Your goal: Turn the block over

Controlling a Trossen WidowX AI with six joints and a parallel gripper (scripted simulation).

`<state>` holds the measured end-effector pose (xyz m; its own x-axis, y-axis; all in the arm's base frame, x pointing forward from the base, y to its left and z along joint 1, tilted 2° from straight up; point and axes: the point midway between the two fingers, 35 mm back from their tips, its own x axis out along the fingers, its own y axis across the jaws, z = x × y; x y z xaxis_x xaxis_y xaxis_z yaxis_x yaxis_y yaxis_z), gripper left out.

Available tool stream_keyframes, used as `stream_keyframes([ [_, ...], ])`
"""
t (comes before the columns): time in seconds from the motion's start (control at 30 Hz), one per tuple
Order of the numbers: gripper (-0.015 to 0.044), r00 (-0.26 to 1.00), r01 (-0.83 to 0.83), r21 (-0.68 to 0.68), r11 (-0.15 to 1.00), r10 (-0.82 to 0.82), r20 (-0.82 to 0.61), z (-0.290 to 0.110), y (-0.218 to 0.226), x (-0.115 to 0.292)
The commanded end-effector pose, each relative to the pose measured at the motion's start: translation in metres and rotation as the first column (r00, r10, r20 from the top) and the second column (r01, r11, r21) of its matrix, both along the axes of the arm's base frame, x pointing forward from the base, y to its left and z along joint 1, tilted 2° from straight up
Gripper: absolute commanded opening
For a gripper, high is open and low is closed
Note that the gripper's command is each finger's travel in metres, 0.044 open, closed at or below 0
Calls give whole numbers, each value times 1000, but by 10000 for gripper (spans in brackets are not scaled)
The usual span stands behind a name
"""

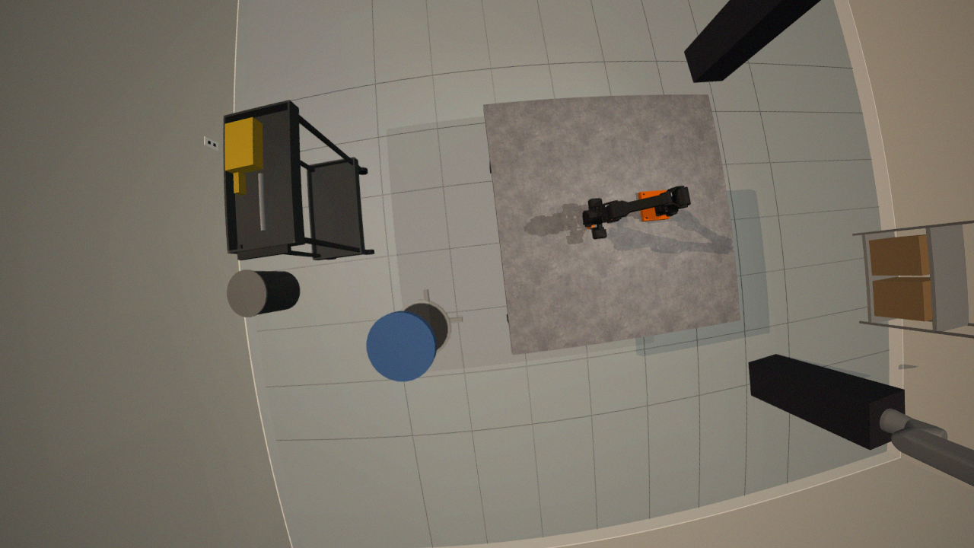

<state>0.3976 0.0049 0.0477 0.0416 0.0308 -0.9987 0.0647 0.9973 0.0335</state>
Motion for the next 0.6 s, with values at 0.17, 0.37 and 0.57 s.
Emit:
stream_keyframes([
  [0.17,142,1000,4,3,1000,-4,-5,-2,1,-1],
  [0.37,0,1000,4,3,1000,-4,-5,24,0,-1],
  [0.57,0,1000,4,3,1000,-4,-5,28,-1,-2],
])
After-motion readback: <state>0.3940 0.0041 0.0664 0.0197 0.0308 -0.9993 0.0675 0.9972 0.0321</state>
